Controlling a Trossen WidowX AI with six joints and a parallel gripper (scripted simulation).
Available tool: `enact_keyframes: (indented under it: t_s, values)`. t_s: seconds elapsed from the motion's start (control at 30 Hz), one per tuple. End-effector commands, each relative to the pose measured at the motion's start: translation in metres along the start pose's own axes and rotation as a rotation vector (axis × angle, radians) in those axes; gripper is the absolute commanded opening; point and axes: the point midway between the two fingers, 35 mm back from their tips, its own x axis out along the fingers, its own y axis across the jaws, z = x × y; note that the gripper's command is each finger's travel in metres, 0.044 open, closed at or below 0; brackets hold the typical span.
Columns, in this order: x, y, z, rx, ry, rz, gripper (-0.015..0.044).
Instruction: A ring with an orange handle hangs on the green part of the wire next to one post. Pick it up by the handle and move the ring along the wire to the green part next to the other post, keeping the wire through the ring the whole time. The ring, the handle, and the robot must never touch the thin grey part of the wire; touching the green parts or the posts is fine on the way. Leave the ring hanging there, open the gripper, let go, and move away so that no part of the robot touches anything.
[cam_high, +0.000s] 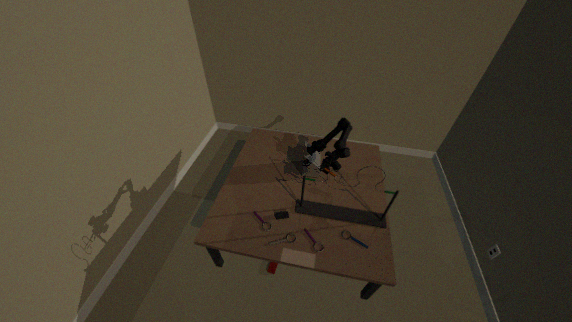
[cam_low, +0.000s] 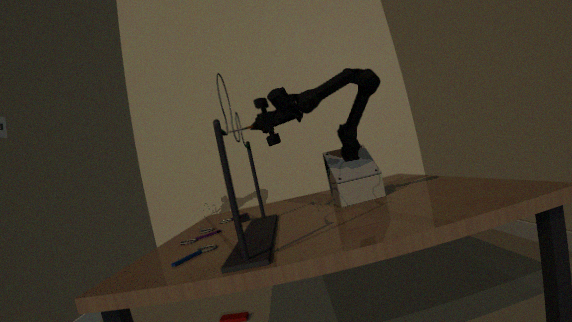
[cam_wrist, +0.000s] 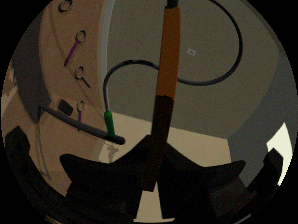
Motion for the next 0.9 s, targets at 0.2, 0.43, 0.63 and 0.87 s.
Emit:
enact_keyframes:
  t_s: [0.2, 0.43, 0.63, 0.87]
  values:
    - [-0.0036, -0.0140, 0.0030, -0.021, 0.000, -0.024, -0.0150]
    - [-0.0041, -0.0157, 0.0036, -0.001, -0.003, -0.013, -0.0150]
    - [-0.0042, -0.0153, 0.0039, 0.027, -0.007, 0.003, -0.0150]
    - [-0.0039, -0.0115, 0.0043, 0.097, -0.016, 0.042, -0.0150]
